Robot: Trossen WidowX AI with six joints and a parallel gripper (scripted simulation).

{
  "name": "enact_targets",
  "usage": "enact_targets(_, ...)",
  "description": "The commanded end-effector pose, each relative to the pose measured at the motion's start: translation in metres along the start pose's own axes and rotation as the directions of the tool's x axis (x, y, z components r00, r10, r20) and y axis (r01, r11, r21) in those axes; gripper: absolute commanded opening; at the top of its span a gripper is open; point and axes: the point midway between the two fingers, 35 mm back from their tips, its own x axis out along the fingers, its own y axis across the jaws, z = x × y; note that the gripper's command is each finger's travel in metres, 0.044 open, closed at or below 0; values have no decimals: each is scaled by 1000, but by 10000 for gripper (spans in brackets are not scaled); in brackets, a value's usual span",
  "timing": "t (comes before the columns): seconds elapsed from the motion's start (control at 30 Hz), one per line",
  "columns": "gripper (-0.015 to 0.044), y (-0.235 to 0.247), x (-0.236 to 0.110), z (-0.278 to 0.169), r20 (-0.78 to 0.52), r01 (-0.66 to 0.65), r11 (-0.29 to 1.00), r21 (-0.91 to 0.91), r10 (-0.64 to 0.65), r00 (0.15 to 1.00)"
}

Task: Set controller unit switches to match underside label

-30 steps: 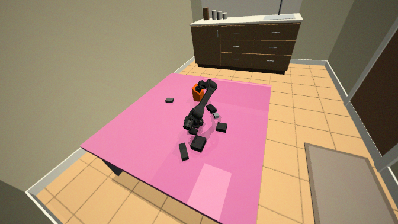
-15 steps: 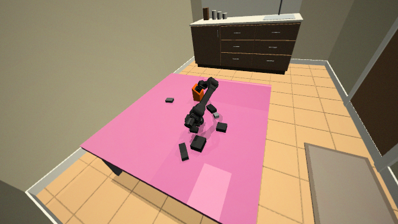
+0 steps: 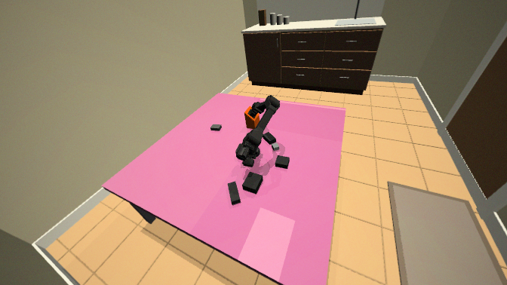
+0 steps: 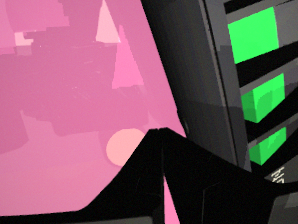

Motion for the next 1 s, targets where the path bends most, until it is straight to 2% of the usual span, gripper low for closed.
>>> enact_targets(0.0, 0, -12, 9, 2, 3, 30, 999, 19, -30, 1000)
enact_targets(0.97, 0, -20, 11, 3, 3, 30, 999, 19, -30, 1000)
